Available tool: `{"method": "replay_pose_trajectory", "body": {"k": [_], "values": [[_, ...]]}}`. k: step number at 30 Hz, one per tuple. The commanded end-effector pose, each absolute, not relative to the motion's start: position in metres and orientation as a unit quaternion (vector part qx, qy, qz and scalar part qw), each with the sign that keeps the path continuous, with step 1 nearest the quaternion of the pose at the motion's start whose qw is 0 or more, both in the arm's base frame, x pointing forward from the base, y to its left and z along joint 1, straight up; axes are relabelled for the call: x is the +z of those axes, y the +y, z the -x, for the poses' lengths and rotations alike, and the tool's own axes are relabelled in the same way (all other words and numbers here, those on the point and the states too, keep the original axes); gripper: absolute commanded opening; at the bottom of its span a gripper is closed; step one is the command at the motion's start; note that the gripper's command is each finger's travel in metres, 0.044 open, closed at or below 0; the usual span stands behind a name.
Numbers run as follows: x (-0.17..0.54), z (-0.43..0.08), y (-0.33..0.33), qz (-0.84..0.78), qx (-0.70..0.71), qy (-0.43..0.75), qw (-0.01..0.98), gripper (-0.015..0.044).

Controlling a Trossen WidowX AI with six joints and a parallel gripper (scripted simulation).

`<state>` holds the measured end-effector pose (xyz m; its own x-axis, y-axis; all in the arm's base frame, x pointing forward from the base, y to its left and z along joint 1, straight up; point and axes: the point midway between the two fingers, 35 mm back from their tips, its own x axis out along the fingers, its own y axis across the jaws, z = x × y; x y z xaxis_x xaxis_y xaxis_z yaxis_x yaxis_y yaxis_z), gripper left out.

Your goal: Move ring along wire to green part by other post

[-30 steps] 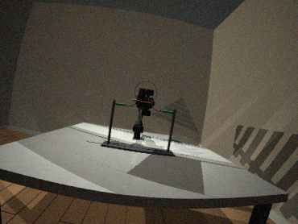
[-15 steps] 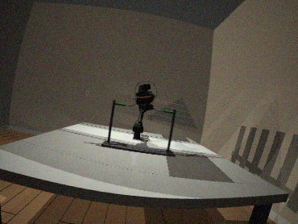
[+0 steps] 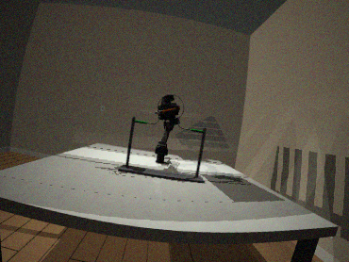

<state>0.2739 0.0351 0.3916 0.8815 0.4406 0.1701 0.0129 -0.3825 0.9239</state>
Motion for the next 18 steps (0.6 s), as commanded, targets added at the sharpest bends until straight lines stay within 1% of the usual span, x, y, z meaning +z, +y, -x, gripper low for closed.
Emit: {"method": "replay_pose_trajectory", "body": {"k": [1,18], "values": [[0.3950,-0.2736,0.0338,-0.805,0.198,0.144,0.541,-0.0150],[0.3924,-0.2737,0.0344,-0.751,0.176,0.167,0.615,-0.0150]]}}
